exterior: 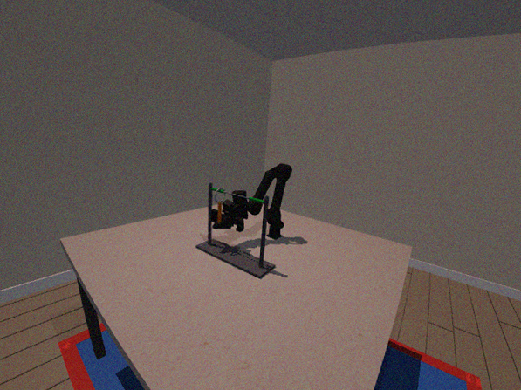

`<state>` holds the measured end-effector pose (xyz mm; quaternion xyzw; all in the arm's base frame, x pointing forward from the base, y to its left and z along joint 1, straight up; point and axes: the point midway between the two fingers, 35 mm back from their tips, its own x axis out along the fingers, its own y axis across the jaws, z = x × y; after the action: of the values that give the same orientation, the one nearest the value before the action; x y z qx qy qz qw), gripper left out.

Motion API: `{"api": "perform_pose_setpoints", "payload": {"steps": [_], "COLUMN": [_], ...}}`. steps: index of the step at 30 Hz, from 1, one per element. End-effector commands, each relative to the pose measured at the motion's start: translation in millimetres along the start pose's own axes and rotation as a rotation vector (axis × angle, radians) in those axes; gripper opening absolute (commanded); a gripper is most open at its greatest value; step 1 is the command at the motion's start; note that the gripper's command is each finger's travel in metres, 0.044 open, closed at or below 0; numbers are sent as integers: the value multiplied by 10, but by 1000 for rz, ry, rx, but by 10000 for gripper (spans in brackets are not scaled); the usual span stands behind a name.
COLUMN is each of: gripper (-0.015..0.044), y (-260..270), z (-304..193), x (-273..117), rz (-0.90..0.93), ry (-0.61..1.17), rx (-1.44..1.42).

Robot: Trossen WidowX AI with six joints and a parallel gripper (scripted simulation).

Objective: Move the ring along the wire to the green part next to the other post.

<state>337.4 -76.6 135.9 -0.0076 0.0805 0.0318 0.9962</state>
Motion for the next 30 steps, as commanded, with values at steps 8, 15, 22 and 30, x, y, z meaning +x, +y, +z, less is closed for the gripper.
{"api": "perform_pose_setpoints", "payload": {"steps": [8,15,22,30], "gripper": [-150,-150,-150,-150], "y": [-5,-5,-5,60], "z": [192,192,192,194], "x": [-30,-30,-30,-29], "rz": [-4,-4,-4,-4], "ry": [-5,-5,-5,-4], "rx": [-4,-4,-4,-2]}}
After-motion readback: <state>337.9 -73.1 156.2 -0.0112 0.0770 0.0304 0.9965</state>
